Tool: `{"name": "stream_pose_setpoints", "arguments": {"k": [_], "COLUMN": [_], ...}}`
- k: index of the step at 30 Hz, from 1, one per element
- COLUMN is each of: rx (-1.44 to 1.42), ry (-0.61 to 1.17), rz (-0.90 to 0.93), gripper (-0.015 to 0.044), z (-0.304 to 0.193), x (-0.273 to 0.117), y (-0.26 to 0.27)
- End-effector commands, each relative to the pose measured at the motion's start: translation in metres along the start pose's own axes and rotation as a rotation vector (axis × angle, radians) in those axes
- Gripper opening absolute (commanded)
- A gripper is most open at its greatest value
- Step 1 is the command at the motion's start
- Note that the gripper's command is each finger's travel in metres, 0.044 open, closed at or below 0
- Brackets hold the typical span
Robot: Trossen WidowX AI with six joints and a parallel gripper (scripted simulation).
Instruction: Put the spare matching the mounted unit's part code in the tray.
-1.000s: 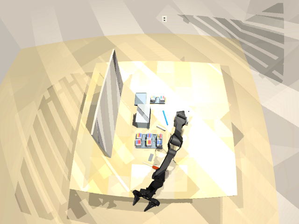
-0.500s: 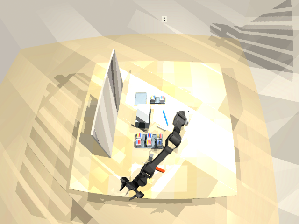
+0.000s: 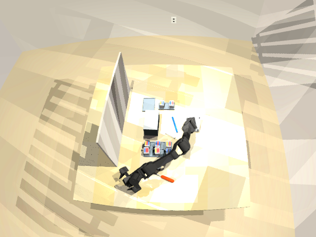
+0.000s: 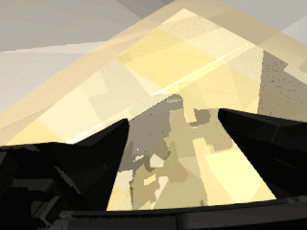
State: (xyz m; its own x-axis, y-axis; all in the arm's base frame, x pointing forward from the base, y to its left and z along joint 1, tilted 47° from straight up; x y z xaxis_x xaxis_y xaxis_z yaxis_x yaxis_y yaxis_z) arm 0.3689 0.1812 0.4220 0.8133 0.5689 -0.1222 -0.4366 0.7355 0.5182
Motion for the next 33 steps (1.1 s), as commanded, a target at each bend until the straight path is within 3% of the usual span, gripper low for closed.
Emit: {"name": "stream_pose_setpoints", "arguments": {"k": [1,12,23,33], "rx": [-0.007,0.178,0.573,0.591], "ry": [0.126,0.38,0.555,0.574], "rz": [-0.098,-0.404,-0.663,-0.665], "gripper": [0.044,0.044,0.044,0.044], "z": [-0.009,-0.025,-0.043,-0.045], "x": [-0.005,-0.041,-0.127,-0.134], "y": [-0.041,-0.171,-0.299,-0.307]}}
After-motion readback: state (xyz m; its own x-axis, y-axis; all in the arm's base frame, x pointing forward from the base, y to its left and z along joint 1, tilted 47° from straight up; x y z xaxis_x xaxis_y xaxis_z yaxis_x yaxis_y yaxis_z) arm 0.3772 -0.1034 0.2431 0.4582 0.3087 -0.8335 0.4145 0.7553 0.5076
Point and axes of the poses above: the point midway between the two fingers, 35 mm back from their tips, its own x axis out along the fingers, its own y axis across the jaws, z = x × y, the point moved 9 cm from there along -x, back along the fingers, and after that the axes turned 11 degrees about x, right-handed, at the moved point
